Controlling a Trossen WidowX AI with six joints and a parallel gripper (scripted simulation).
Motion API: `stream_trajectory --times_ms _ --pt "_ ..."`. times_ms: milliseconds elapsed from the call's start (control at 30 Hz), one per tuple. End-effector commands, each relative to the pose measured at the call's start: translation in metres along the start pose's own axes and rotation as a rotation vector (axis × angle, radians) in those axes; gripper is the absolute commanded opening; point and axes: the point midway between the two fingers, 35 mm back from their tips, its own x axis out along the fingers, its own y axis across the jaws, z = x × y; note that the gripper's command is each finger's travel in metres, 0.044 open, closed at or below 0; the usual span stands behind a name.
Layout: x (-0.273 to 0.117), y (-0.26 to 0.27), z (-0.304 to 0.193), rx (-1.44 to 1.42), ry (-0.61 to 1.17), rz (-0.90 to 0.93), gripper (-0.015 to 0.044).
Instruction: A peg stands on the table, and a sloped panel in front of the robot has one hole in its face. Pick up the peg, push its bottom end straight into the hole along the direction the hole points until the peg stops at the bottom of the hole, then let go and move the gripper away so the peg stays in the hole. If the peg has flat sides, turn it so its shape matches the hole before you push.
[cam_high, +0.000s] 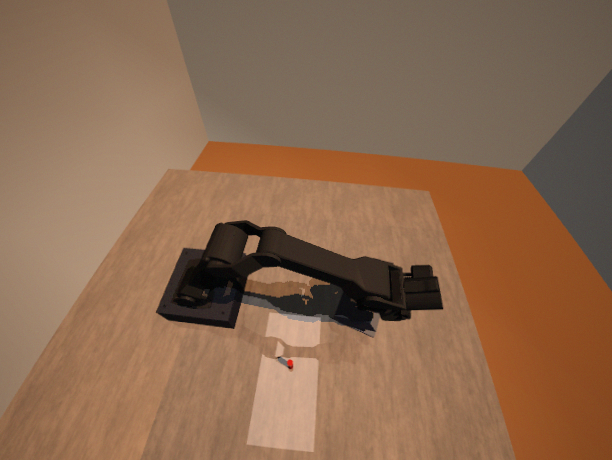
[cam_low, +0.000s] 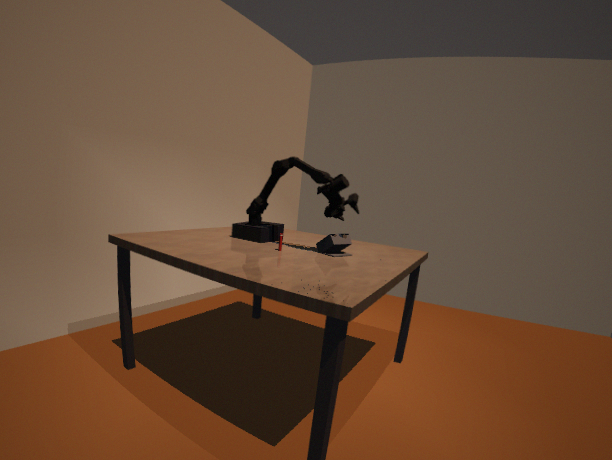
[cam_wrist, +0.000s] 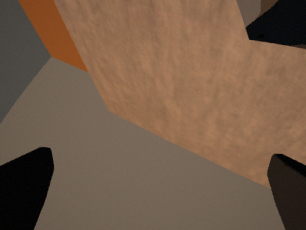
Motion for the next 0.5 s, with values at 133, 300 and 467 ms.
stream_trajectory --times_ms 133,300,467 --pt "-0.027 -0.027 0.038 0.205 -0.162 -0.027 0.0440" --pt "-0.046 -0.046 0.059 0.328 -0.263 -0.037 0.0440" --pt "-0.065 -0.067 0.078 0.448 -0.363 -0.044 0.0440"
